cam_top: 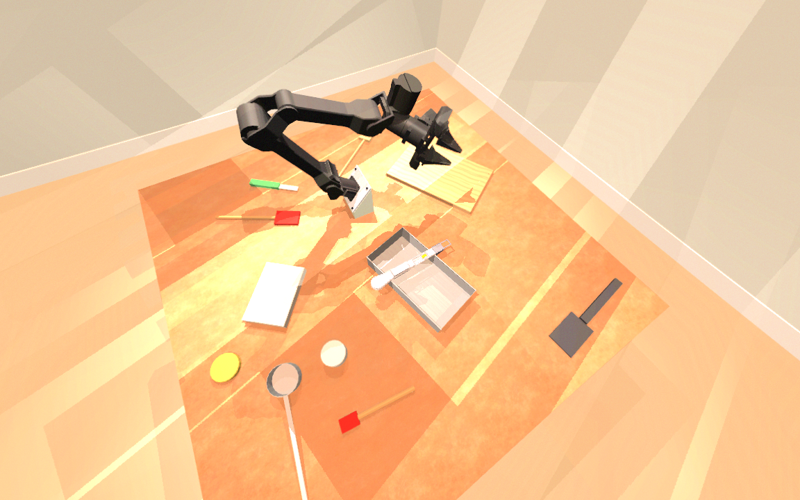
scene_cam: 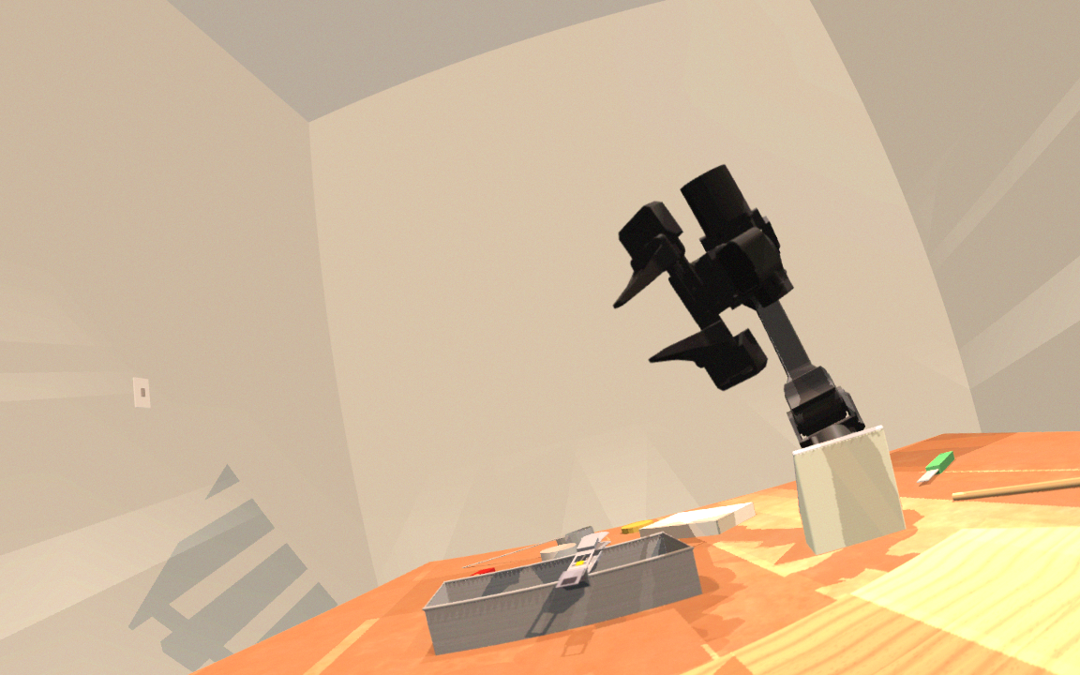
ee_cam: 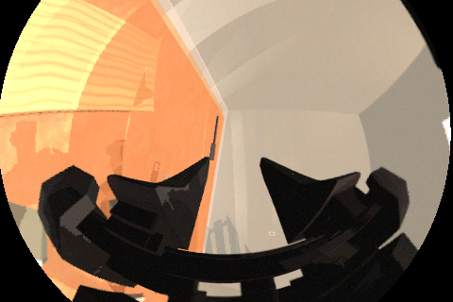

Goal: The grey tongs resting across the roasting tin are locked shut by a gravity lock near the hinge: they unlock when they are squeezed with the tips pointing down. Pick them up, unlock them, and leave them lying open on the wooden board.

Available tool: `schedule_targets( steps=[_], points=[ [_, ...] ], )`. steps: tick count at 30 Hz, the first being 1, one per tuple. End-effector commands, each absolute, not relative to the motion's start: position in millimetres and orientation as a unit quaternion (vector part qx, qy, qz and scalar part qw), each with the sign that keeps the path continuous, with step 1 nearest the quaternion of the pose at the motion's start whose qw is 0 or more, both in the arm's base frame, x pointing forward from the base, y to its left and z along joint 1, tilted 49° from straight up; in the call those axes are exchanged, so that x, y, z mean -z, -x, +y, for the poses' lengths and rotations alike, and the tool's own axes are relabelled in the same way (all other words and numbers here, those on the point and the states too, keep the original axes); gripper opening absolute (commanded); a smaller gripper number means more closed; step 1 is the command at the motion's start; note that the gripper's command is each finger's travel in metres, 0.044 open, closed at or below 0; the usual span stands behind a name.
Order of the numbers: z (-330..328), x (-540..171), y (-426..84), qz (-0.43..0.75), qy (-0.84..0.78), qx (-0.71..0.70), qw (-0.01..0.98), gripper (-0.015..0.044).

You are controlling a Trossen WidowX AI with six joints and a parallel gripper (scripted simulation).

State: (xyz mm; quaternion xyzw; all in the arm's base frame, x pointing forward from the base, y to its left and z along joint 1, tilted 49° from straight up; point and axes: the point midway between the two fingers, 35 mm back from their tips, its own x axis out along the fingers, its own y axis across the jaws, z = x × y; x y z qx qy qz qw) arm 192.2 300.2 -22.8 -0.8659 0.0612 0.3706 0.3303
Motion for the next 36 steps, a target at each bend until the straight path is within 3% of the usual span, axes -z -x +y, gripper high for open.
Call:
schedule_targets(
  steps=[1, 8, 14, 36],
  points=[
    [246, 20, -244, 0.161, 0.873, -0.339, 0.311, 0.0260],
    [146, 18, -294, 0.317, 0.853, -0.311, 0.273, 0.0260],
    [68, 13, -307, 0.426, 0.819, -0.303, 0.237, 0.0260],
    [58, 16, -310, 0.429, 0.817, -0.303, 0.236, 0.0260]
  ],
)
